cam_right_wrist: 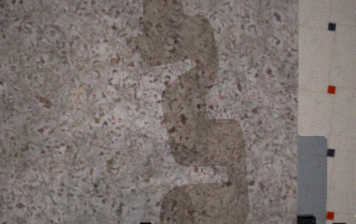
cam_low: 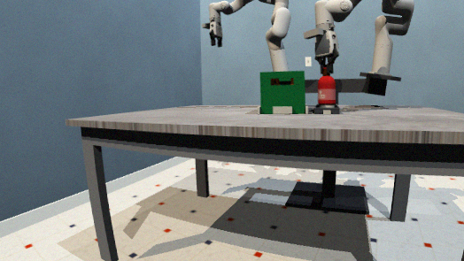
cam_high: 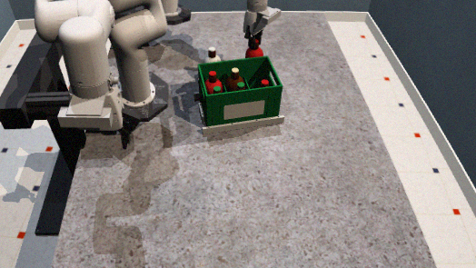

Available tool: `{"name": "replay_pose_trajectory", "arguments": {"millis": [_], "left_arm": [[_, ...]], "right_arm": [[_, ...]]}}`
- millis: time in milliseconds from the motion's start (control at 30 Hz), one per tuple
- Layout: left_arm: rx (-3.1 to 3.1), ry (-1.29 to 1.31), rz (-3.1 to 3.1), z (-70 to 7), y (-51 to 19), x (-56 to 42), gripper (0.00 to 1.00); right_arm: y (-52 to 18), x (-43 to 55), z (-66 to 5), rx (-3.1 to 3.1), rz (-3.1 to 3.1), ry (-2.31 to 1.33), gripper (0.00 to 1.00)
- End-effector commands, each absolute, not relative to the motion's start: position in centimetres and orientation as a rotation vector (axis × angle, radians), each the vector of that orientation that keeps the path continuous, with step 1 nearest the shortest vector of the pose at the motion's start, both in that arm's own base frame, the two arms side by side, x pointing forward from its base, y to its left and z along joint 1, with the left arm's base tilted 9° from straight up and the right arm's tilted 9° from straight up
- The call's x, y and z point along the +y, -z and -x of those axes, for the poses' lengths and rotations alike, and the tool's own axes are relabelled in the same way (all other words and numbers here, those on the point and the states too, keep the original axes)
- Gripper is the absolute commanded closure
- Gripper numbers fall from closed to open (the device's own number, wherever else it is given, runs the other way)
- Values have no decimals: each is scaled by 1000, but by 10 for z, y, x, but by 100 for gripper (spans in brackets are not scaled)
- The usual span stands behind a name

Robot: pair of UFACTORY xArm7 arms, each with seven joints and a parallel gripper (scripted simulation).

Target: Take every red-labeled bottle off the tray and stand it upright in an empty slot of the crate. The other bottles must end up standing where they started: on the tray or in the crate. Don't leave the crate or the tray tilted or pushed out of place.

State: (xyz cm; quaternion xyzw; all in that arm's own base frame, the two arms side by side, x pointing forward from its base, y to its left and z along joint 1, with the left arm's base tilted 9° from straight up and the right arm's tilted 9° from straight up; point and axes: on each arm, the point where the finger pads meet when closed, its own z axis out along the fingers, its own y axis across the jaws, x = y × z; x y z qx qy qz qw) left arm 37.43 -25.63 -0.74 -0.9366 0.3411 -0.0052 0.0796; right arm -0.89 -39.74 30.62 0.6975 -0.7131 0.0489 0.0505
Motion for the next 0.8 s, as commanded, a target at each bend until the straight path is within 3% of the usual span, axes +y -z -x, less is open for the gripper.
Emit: {"name": "replay_pose_trajectory", "arguments": {"millis": [0,767], "left_arm": [[1022,20,2803,-375,3,-258,100],[1022,20,2803,-374,-5,-259,100]], "right_arm": [[-308,-398,9,-2169,-2122,-154,0],[-308,-398,9,-2169,-2122,-154,0]]}}
